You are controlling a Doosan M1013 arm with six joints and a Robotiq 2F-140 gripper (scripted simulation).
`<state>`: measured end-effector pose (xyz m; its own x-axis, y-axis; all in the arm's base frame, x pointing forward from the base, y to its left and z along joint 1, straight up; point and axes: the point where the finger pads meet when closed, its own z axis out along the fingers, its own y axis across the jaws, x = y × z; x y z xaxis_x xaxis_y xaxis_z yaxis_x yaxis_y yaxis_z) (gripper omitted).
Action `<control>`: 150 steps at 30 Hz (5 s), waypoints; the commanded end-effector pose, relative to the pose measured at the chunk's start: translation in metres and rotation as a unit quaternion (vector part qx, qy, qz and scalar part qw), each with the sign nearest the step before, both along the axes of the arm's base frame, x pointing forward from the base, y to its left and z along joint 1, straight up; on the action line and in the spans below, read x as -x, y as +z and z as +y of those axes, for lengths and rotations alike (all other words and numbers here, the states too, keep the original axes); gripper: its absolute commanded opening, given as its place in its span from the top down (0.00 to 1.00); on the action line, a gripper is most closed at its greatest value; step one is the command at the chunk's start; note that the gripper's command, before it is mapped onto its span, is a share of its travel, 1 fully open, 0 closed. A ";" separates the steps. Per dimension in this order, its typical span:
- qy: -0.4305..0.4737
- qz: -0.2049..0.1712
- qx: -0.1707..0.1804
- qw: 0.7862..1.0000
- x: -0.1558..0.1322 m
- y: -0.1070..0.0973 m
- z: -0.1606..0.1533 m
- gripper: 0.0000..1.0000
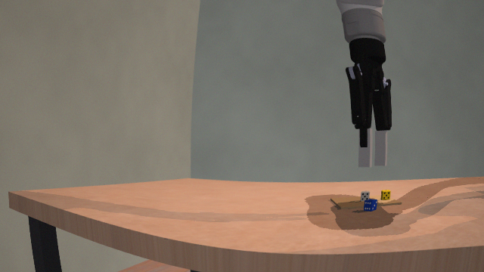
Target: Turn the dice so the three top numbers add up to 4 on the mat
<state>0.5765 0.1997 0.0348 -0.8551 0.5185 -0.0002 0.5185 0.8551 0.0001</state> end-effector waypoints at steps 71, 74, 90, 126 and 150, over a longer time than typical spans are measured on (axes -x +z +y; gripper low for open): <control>0.000 0.000 0.000 1.000 0.000 -0.045 0.000 0.79; 0.000 0.000 0.000 1.000 0.000 -0.048 0.000 0.79; 0.000 0.000 0.000 1.000 0.000 -0.052 0.000 0.79; 0.000 0.000 0.000 1.000 0.000 -0.052 0.000 0.79; 0.000 0.000 0.000 1.000 0.000 -0.076 0.000 0.79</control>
